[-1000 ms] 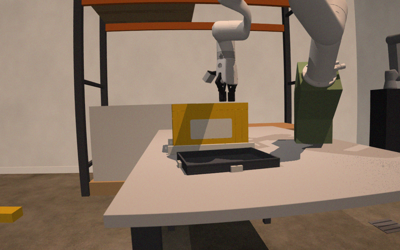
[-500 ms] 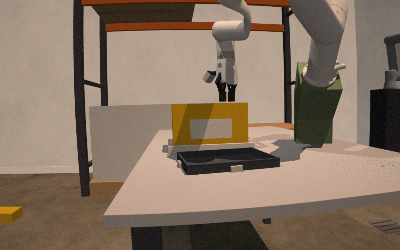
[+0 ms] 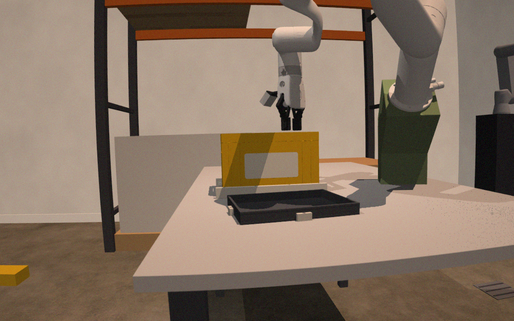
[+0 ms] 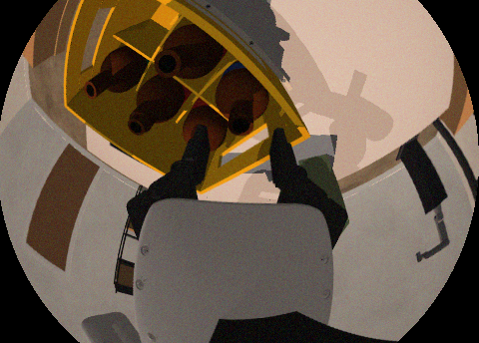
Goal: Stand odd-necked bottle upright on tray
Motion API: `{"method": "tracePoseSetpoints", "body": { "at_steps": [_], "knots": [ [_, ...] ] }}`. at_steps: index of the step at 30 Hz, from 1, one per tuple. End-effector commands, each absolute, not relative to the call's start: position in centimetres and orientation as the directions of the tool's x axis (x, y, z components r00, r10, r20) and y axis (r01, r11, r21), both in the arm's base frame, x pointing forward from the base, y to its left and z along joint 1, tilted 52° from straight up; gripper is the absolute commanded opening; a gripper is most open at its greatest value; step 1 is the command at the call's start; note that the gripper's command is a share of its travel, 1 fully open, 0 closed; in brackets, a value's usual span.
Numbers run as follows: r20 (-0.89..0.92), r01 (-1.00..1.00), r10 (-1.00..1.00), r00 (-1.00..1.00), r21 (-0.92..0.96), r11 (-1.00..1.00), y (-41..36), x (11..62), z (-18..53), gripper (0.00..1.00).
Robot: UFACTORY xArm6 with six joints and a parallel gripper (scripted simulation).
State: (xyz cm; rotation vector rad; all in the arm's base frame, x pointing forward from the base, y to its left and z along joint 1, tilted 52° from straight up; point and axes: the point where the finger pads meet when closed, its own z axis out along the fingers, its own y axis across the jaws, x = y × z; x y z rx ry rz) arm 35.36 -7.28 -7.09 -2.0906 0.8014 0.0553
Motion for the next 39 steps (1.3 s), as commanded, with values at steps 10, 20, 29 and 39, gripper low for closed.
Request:
{"method": "tracePoseSetpoints", "body": {
  "at_steps": [10, 20, 29, 39],
  "knots": [
    [-0.316, -0.56, -0.524, 0.791, -0.718, -0.413, -7.4, 35.4, -7.0, 0.65],
    [-0.316, -0.56, -0.524, 0.791, -0.718, -0.413, -7.3, 35.5, -7.2, 0.65],
    [-0.316, -0.56, -0.524, 0.791, -0.718, -0.413, -6.8, 35.6, -7.5, 0.65],
    [-0.316, -0.56, -0.524, 0.791, -0.718, -0.413, -6.2, 35.8, -8.1, 0.65]
  ]
}}
